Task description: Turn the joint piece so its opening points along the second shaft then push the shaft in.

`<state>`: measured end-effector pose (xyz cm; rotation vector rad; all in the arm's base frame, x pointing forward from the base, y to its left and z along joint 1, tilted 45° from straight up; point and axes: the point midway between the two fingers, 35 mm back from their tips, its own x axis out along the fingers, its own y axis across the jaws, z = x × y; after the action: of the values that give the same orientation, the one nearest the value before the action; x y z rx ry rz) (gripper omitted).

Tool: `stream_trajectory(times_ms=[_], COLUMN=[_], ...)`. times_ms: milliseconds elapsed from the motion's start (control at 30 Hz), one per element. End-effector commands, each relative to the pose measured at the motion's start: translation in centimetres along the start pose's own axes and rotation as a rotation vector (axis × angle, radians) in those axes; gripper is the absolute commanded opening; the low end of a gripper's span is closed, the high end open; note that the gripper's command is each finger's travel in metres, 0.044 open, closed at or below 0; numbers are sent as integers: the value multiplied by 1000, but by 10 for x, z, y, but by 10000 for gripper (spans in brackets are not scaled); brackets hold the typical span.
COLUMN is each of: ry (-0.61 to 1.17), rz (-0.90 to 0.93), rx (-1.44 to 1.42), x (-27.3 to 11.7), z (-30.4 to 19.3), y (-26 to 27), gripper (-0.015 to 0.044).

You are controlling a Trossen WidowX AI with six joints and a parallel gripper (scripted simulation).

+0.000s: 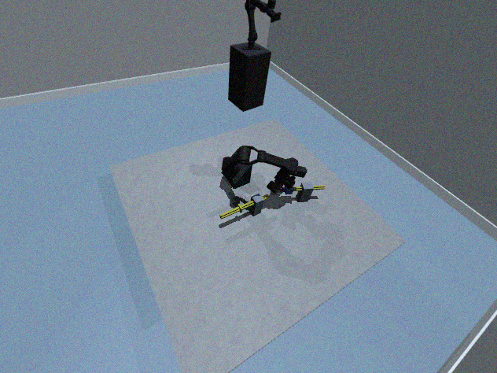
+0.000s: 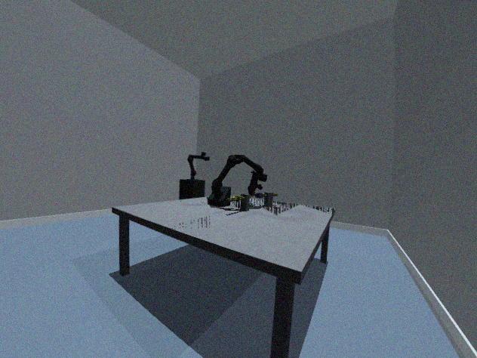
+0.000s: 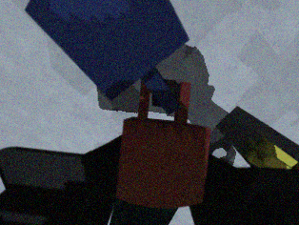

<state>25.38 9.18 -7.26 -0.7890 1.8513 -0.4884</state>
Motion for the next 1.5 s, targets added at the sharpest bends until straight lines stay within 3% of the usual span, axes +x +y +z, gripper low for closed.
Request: stream_trajectory(times_ms=[0, 100, 400, 1467], ry=[0, 0, -23, -264], rz=[0, 0, -9, -49], rx=[0, 0, -52, -638], x=[0, 0, 1, 11], z=[0, 0, 0, 9], y=[0, 0, -2, -28], gripper=[68, 0, 0, 0])
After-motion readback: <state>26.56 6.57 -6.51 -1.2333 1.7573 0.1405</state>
